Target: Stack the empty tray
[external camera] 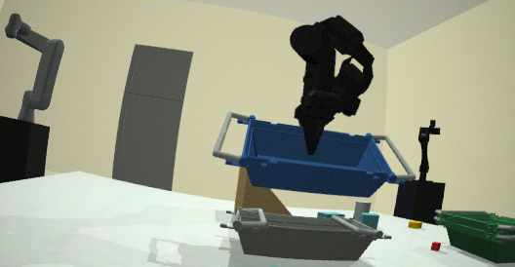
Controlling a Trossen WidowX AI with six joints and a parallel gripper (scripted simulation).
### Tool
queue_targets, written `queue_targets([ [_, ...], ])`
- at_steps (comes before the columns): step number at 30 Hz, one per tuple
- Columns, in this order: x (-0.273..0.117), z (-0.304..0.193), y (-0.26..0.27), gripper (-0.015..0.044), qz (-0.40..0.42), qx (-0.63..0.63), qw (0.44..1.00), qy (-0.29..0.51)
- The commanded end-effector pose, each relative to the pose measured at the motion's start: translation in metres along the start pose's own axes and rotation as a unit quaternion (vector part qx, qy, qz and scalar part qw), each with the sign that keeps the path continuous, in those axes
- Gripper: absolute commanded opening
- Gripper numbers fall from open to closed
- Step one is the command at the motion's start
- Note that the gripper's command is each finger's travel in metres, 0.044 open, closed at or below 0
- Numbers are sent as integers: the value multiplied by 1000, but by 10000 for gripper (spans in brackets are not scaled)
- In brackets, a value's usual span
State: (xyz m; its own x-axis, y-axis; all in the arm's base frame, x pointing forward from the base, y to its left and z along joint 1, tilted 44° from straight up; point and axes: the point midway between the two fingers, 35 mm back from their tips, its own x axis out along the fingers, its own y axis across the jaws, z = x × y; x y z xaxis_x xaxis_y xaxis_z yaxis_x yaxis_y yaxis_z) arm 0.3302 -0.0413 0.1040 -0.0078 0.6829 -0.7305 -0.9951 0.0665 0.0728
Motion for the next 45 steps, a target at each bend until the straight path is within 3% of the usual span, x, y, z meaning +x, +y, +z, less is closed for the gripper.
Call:
queue_targets([
  [1,-5,1,0,0,-10,-3,1000,-2],
  [29,-4,2,0,0,-10,-3,1000,-2],
  [45,20,1,-2,0,-11,-3,1000,-1],
])
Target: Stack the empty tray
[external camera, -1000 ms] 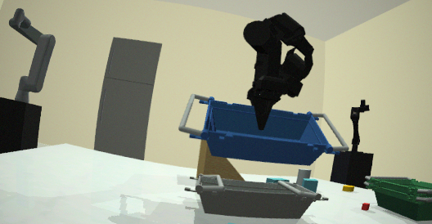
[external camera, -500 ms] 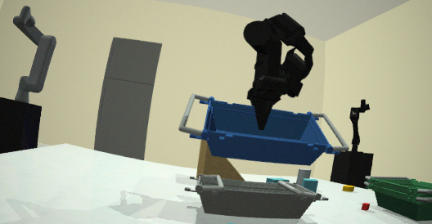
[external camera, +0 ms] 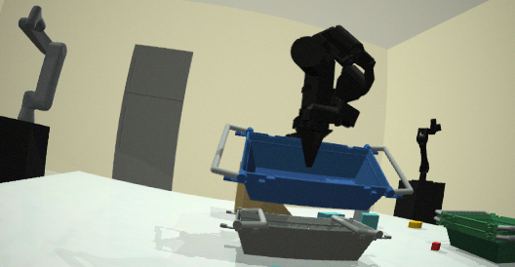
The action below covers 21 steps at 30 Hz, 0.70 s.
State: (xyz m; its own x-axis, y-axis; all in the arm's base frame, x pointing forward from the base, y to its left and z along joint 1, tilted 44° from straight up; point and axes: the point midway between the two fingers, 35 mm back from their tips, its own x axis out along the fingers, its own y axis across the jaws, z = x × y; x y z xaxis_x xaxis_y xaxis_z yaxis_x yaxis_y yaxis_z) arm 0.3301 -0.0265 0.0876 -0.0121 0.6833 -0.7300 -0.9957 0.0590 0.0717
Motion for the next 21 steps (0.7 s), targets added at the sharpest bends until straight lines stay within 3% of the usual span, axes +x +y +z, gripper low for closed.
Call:
queue_targets([
  [1,0,1,-2,0,-13,0,1000,-1],
  [21,27,-1,1,0,-13,-1,1000,-2],
])
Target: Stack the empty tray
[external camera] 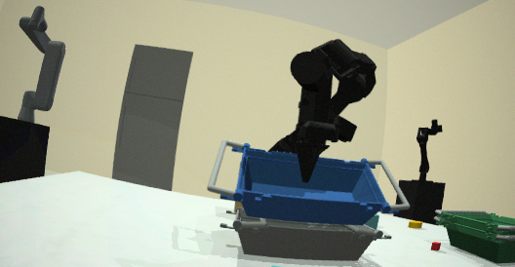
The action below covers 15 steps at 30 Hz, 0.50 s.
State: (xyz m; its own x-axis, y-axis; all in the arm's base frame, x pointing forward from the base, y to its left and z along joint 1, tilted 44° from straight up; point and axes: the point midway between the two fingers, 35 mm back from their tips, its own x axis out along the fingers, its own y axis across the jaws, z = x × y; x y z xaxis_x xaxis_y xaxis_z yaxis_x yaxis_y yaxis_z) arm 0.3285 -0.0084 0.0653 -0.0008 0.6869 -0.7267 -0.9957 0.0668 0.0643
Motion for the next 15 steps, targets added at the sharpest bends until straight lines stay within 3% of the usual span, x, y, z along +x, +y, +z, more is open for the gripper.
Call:
queue_targets([
  [1,-1,1,0,0,-8,-1,1000,1],
  [15,10,1,10,0,-7,-1,1000,0],
])
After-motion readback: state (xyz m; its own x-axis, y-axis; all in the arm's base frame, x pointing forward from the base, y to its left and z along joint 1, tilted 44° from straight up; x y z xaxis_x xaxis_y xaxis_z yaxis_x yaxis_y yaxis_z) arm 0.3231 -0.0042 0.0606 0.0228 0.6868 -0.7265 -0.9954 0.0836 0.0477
